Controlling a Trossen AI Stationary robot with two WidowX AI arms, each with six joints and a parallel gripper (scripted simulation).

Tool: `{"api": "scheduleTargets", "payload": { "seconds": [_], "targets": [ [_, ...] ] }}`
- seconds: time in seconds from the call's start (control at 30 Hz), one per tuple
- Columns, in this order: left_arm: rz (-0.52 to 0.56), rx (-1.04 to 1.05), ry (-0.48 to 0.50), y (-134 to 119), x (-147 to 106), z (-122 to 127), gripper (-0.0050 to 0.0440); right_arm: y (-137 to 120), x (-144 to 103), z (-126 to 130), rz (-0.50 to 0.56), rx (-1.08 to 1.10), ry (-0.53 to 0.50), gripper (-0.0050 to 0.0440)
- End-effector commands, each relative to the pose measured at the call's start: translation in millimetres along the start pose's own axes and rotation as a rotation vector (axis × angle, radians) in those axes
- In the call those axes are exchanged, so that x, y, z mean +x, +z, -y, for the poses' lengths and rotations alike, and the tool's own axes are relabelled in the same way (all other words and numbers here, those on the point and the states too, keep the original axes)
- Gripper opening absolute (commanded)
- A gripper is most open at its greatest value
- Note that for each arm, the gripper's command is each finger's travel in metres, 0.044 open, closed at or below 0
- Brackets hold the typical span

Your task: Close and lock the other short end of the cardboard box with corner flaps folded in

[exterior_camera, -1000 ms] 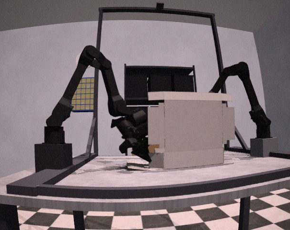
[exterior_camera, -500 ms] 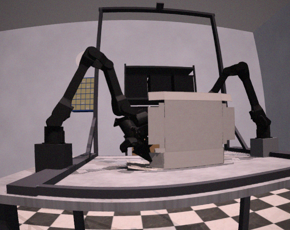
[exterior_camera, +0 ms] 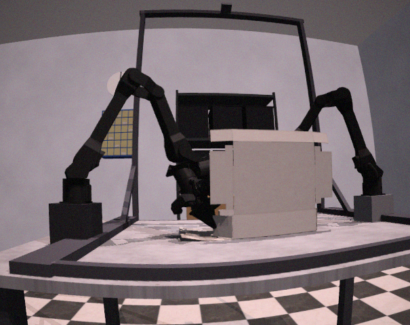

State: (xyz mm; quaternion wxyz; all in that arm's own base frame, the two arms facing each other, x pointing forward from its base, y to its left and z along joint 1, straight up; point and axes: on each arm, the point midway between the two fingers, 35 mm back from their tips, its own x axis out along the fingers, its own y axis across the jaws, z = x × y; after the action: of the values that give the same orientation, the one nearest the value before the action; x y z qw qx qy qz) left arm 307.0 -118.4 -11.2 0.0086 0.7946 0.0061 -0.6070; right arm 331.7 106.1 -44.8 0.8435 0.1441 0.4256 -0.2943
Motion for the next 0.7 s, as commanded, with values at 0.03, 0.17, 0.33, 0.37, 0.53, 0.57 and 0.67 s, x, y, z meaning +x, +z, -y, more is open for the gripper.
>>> {"api": "scheduleTargets", "payload": {
  "seconds": [0.03,0.17,0.33,0.37,0.53,0.57,0.67],
  "targets": [
    [-0.02,0.001,0.007,-5.6,-4.3,-1.5,0.0004,6.6,-3.0,-10.4,-0.002,0.044,0.006,0.0],
    [-0.02,0.001,0.007,-5.6,-4.3,-1.5,0.0004,7.8,-2.8,-12.4,-0.018,0.09,-0.027,0.0],
    [-0.02,0.001,0.007,-5.6,-4.3,-1.5,0.0004,9.7,-2.8,-15.4,-0.026,0.115,-0.045,0.0],
    [-0.02,0.001,0.007,-5.6,-4.3,-1.5,0.0004,9.8,-2.8,-15.8,-0.026,0.115,-0.045,0.0],
    [-0.02,0.001,0.007,-5.6,-4.3,-1.5,0.0004,10.4,-2.1,-16.9,-0.026,0.115,-0.045,0.0],
    [-0.02,0.001,0.007,-5.6,-4.3,-1.5,0.0004,10.4,-2.0,-17.0,-0.026,0.115,-0.045,0.0],
    [-0.02,0.001,0.007,-5.6,-4.3,-1.5,0.0004,10.6,-1.7,-17.5,-0.029,0.124,-0.05,0.0]
  ]
}}
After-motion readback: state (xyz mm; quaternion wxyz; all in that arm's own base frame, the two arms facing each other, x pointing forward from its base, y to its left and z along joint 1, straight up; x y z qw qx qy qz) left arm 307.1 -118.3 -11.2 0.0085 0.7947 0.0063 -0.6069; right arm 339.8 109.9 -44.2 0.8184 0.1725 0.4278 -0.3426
